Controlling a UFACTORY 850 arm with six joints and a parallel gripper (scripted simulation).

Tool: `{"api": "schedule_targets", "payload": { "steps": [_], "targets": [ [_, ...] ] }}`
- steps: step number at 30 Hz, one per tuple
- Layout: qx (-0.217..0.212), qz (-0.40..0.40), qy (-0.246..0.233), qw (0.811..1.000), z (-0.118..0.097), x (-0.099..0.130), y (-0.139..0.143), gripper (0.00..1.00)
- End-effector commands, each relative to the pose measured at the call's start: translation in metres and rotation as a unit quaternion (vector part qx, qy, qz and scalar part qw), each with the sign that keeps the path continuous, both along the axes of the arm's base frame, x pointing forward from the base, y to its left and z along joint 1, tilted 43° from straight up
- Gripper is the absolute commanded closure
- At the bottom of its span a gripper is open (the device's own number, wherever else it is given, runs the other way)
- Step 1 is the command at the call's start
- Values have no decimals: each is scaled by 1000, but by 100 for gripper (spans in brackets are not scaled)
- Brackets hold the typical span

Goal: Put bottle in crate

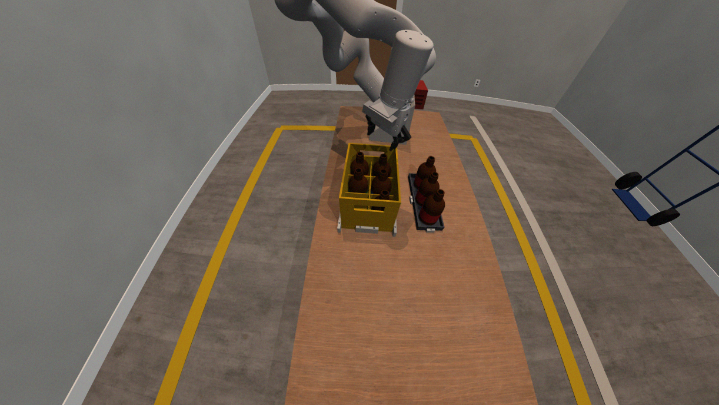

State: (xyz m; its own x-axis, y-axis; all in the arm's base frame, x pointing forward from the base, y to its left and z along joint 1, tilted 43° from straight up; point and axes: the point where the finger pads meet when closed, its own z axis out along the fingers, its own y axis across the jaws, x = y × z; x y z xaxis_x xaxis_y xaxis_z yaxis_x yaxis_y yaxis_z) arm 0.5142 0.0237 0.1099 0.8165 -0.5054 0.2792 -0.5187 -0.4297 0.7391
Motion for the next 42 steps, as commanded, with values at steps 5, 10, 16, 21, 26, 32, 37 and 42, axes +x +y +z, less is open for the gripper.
{"api": "schedule_targets", "payload": {
  "steps": [5,10,16,21,26,32,37,42],
  "targets": [
    [51,-1,-134,990,35,58,-59,0],
    [53,-1,-138,989,36,59,-61,0],
    [53,-1,-138,989,36,59,-61,100],
    [53,-1,-138,989,36,59,-61,100],
    [53,-1,-138,989,36,59,-61,100],
    [53,-1,-138,989,36,59,-61,100],
    [53,-1,-138,989,36,59,-61,100],
    [53,-1,-138,989,36,59,-61,100]
  ]
}}
